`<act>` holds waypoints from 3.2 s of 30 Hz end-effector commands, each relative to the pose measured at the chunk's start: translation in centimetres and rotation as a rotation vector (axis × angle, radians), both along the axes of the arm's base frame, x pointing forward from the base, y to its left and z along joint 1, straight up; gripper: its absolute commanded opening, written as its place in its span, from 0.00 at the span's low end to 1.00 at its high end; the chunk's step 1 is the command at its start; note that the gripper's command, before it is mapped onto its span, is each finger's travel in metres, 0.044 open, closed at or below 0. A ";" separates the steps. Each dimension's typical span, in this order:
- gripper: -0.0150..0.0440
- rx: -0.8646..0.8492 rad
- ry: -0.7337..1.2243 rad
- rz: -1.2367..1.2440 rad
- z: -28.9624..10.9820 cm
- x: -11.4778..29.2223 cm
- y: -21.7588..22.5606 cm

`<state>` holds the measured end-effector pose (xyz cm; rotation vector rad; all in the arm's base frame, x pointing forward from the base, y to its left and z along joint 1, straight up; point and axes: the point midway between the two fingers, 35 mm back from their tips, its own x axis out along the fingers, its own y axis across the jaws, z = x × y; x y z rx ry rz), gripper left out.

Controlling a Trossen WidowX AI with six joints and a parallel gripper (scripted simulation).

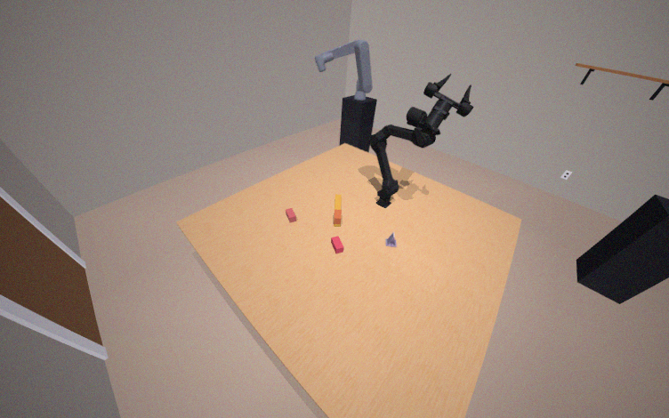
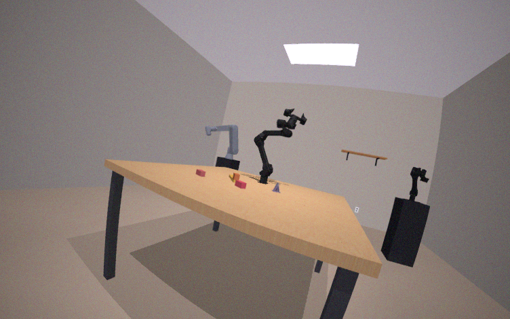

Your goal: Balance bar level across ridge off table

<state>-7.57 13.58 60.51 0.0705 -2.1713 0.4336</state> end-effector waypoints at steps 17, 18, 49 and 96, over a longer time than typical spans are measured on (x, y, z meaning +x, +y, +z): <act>0.79 -0.410 0.206 0.011 -0.6 6.0 7.4; 0.79 -0.438 0.228 0.012 -0.7 6.5 7.9; 0.79 -0.786 0.806 -0.068 -5.1 21.9 12.6; 0.79 -0.249 2.490 0.429 -26.3 46.6 -2.2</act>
